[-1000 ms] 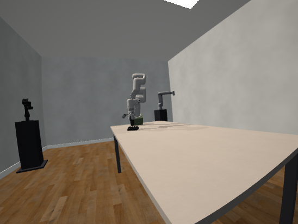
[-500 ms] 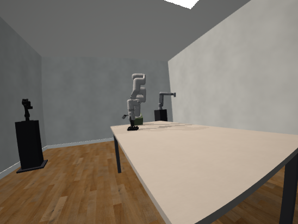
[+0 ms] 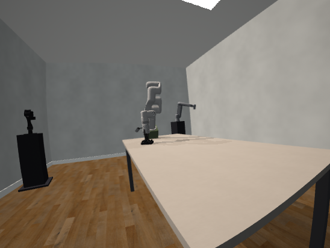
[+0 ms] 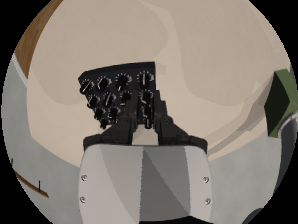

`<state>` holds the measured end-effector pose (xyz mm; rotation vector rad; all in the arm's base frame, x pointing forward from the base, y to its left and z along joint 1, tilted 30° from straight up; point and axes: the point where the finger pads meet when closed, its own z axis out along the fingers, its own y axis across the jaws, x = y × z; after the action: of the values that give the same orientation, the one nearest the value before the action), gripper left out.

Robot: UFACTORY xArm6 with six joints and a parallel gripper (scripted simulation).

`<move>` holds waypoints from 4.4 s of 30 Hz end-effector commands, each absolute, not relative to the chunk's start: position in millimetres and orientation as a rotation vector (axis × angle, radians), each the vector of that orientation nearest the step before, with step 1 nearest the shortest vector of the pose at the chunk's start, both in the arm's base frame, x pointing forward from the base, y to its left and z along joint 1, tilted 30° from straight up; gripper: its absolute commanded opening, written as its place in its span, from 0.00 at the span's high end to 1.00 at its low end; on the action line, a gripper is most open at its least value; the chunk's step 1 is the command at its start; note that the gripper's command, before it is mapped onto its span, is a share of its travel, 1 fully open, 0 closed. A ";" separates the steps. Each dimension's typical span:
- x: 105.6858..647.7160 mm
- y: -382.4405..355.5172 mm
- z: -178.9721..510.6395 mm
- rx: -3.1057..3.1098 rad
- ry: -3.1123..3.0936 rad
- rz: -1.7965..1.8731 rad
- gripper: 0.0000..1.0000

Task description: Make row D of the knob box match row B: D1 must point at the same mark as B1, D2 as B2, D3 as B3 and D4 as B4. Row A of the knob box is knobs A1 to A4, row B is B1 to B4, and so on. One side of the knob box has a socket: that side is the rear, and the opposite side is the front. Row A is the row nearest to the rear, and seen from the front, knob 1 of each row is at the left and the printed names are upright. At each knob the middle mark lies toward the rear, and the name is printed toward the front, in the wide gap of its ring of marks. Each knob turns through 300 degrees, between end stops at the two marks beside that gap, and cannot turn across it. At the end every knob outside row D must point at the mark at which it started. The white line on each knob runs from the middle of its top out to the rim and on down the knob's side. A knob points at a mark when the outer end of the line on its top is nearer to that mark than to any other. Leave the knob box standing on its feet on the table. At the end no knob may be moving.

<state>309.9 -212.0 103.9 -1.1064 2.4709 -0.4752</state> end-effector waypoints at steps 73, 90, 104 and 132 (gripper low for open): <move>310.4 -212.4 104.7 -1.089 2.475 -0.474 0.92; 310.4 -212.4 104.7 -0.902 2.531 -0.431 0.92; 310.4 -212.4 104.7 -0.582 2.598 -0.353 0.92; 310.3 -212.4 104.6 0.272 2.608 -0.134 0.92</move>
<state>309.8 -212.0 103.6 0.1705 2.5960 -0.1618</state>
